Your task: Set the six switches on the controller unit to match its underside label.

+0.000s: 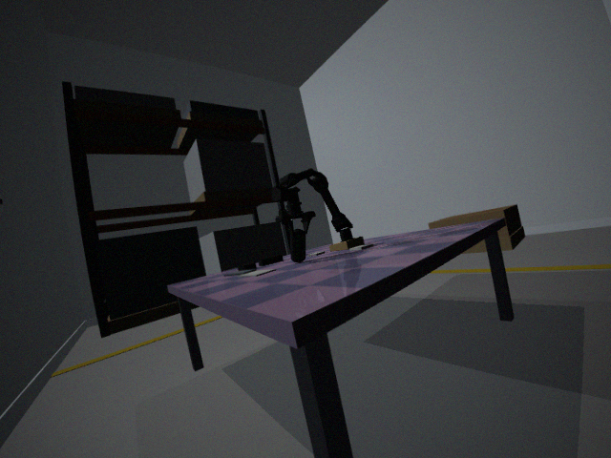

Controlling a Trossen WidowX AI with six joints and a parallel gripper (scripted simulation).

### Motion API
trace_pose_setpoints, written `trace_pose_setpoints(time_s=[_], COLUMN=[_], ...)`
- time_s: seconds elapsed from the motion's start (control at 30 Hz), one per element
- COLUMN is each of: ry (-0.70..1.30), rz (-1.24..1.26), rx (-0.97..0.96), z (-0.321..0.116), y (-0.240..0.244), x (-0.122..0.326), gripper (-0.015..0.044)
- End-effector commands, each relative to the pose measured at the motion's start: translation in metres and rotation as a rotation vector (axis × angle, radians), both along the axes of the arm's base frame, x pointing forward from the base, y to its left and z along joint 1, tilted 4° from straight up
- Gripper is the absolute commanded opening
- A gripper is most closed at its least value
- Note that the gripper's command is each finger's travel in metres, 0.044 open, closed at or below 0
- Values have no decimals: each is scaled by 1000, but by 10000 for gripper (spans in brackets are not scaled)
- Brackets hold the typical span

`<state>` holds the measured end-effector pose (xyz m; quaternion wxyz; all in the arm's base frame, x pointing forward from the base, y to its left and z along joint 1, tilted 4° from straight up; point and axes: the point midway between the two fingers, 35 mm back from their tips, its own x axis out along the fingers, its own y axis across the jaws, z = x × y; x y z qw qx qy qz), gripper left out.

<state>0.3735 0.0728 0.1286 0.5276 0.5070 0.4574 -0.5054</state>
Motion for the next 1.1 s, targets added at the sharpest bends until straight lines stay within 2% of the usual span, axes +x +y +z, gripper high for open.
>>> trace_pose_setpoints(time_s=[0.0, 1.07], ry=[17, 17], rz=[-6, -6], rx=[4, 6], z=[-7, -20], y=[3, 25], x=[-1, 0], gripper=[337, 338])
